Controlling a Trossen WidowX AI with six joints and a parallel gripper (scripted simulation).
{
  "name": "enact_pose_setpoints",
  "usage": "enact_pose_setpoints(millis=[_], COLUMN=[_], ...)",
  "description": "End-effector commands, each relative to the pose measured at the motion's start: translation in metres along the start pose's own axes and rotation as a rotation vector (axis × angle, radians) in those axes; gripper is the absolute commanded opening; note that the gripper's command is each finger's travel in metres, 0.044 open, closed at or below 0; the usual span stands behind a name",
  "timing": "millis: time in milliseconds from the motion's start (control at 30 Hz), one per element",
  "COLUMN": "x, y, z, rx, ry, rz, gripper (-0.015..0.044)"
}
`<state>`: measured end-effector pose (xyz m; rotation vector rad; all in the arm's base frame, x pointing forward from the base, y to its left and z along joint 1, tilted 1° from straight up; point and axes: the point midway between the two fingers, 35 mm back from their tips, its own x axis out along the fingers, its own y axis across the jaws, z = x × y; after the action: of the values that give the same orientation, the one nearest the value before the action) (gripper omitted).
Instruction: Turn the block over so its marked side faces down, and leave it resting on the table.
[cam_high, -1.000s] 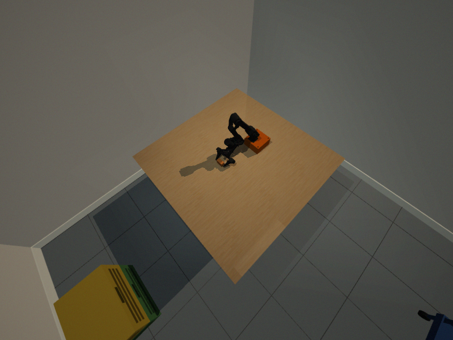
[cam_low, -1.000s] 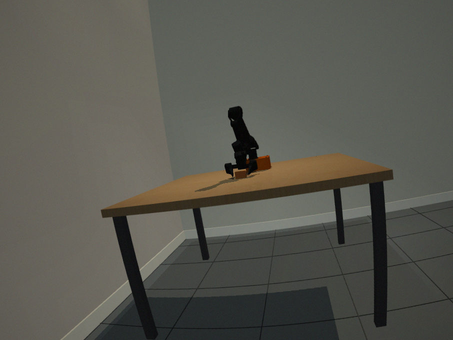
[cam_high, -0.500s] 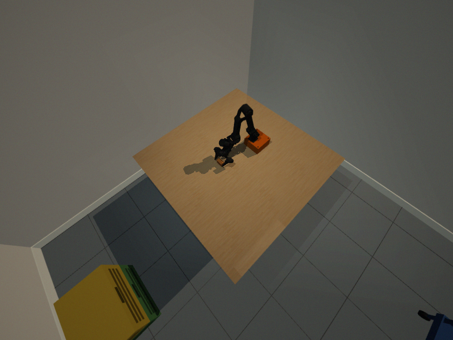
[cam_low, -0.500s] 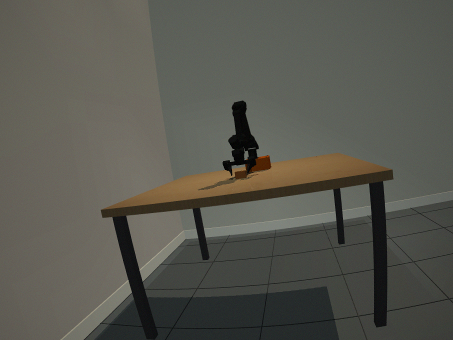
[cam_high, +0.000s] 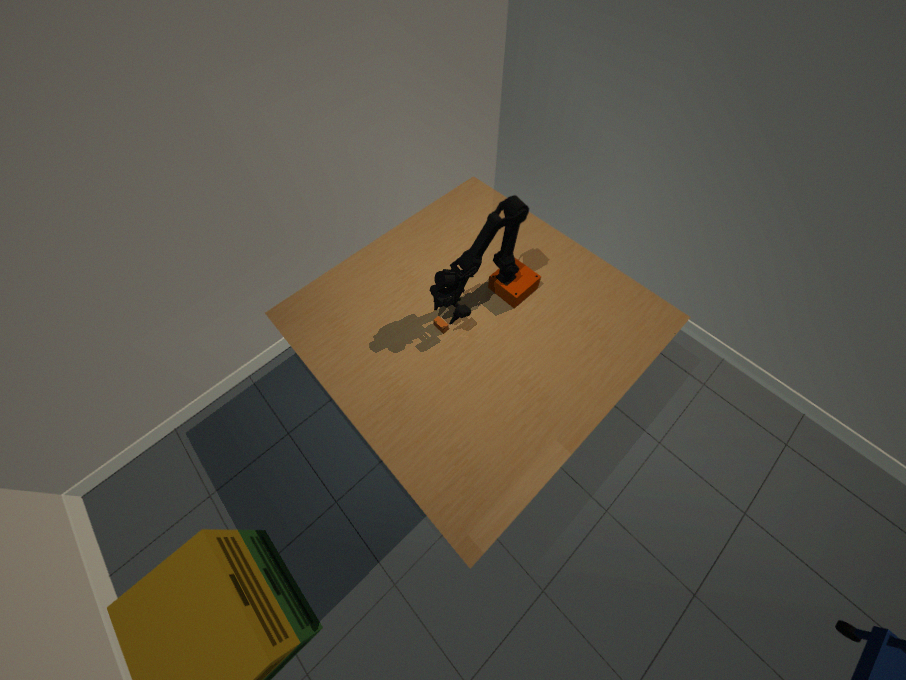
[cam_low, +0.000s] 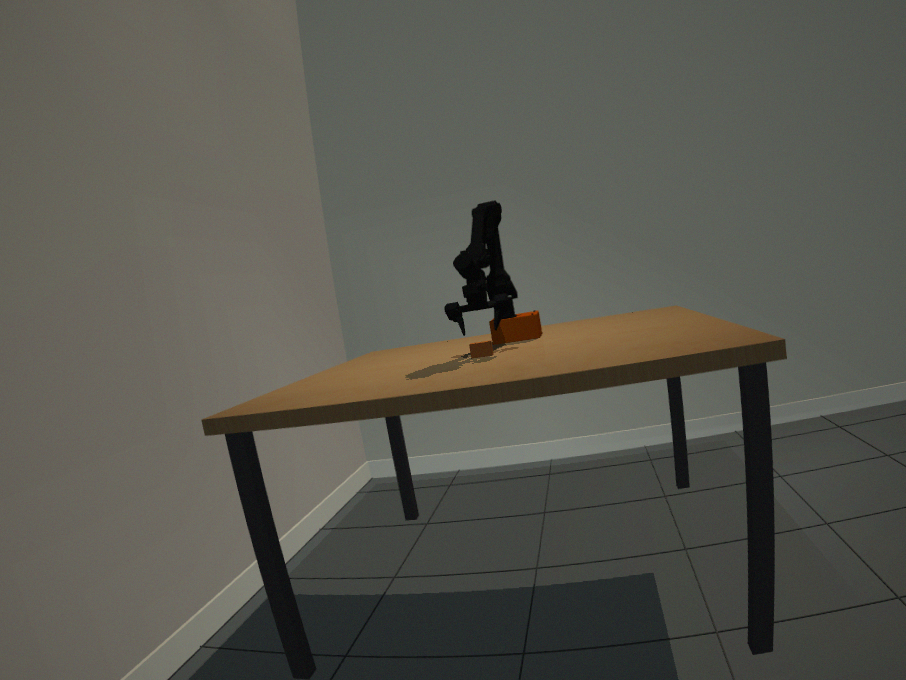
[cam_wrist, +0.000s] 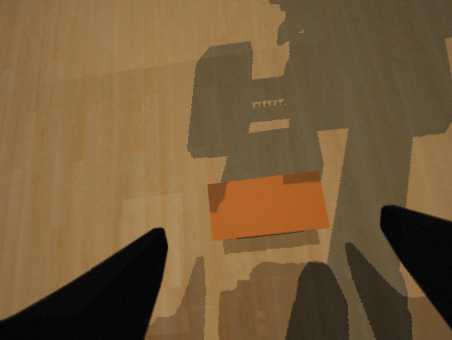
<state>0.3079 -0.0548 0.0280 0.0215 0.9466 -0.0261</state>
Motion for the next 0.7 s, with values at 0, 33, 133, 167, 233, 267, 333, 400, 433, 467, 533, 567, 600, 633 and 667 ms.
enact_pose_setpoints(millis=[0,33,133,167,233,267,333,400,433,467,533,567,600,633,667], x=[-0.020,-0.020,-0.020,-0.019,-0.018,-0.017,-0.016,-0.016,-0.016,-0.016,-0.017,-0.018,-0.019,-0.020,-0.021], y=[0.001,0.001,0.000,0.000,0.000,-0.001,-0.001,-0.001,-0.001,-0.001,0.000,0.000,0.001,0.001,0.001], z=[0.006,0.006,0.007,0.009,0.016,0.019,0.026,0.032,0.035,0.038,0.043,0.046,0.048,0.050,0.051], rx=[-0.015,-0.015,-0.014,-0.013,-0.008,-0.007,-0.004,-0.003,-0.003,-0.003,-0.005,-0.006,-0.008,-0.010,-0.011], ry=[0.031,0.031,0.037,0.055,0.122,0.158,0.232,0.305,0.342,0.379,0.452,0.489,0.526,0.557,0.575], rz=[-0.009,-0.009,-0.008,-0.008,-0.006,-0.005,-0.004,-0.004,-0.005,-0.005,-0.007,-0.008,-0.009,-0.011,-0.011], gripper=[0.0440,0.0440,0.0440,0.0440,0.0440,0.0440,0.0440,0.0440,0.0440,0.0440,0.0440,0.0440,0.0440,0.0440,0.0440])
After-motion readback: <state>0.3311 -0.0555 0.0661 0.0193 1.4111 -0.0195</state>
